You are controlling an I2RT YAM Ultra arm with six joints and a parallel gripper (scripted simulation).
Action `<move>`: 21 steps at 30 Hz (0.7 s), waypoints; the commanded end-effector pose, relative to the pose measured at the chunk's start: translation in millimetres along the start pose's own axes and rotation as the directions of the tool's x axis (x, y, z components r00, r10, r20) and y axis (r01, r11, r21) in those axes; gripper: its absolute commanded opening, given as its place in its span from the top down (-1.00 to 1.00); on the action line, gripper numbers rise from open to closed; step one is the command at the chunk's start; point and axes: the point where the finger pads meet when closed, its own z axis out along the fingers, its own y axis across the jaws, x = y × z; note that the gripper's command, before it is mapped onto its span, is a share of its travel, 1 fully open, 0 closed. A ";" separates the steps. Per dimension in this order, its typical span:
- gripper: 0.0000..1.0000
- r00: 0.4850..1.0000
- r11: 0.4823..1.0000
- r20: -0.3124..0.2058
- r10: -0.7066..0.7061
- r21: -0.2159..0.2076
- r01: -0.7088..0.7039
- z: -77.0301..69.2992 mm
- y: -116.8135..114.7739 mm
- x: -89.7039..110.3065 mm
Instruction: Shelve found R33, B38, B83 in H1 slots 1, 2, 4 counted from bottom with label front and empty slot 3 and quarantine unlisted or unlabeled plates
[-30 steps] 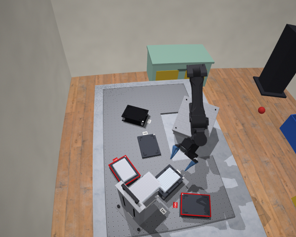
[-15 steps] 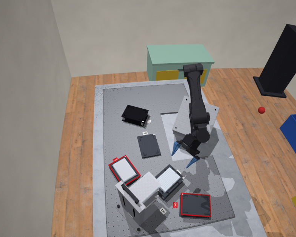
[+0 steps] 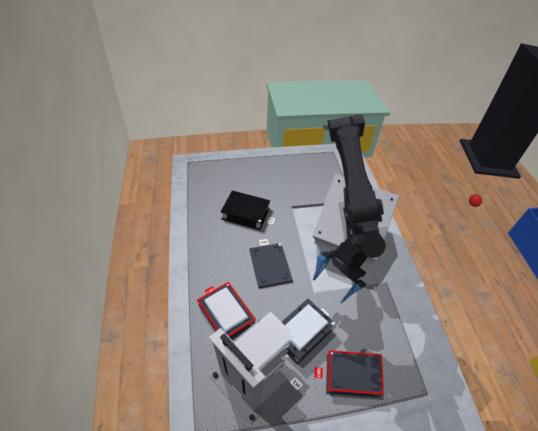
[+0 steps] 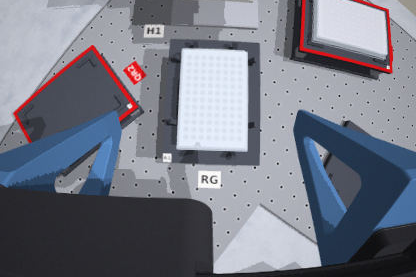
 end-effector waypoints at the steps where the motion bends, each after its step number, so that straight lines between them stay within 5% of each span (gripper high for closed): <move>1: -1.00 0.997 0.998 -0.022 -0.068 -0.018 0.067 1.2 8.6 -10.6; 21: -1.00 0.895 0.896 -0.131 -0.426 -0.199 0.397 16.6 65.2 -26.4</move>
